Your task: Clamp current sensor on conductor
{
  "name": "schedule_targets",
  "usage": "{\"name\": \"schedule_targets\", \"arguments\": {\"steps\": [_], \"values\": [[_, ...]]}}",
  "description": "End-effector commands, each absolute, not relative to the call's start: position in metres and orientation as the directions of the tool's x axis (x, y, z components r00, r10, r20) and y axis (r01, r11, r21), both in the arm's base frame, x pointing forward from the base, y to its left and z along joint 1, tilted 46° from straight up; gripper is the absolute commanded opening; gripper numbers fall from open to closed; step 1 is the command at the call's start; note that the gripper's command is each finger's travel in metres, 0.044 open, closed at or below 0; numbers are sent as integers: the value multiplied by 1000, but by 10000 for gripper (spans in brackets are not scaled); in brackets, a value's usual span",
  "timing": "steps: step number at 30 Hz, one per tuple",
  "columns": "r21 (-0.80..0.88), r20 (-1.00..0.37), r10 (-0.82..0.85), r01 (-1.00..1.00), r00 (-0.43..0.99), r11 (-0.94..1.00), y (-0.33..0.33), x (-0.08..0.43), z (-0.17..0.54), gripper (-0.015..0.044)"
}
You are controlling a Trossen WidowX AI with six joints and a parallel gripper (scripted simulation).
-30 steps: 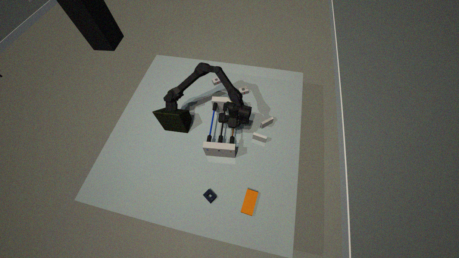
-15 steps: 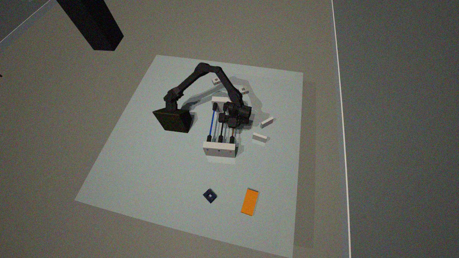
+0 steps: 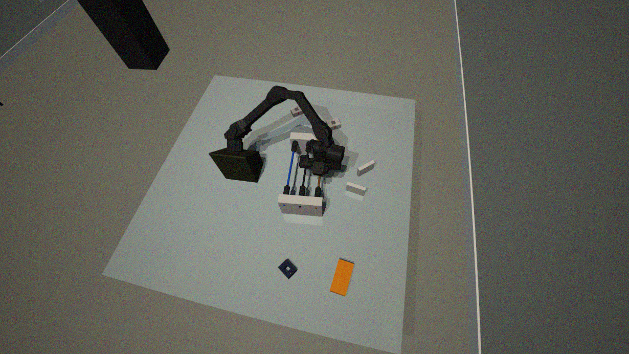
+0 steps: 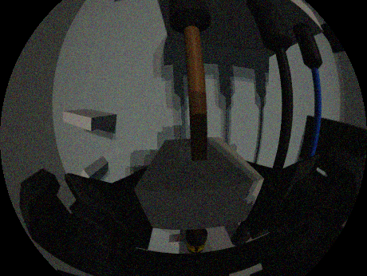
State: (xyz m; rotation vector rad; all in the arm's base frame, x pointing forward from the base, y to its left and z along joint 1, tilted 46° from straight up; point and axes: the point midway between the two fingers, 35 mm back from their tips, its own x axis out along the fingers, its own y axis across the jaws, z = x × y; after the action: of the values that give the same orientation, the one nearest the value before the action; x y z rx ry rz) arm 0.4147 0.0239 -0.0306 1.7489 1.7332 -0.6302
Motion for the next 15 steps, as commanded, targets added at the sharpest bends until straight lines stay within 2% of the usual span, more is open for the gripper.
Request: {"name": "schedule_targets", "arguments": {"steps": [1,12,15], "values": [[80,-696,717,997,39,24,24,415,-31,199],[80,-696,717,997,39,24,24,415,-31,126],[77,-696,717,997,37,23,23,415,-30,47]]}}
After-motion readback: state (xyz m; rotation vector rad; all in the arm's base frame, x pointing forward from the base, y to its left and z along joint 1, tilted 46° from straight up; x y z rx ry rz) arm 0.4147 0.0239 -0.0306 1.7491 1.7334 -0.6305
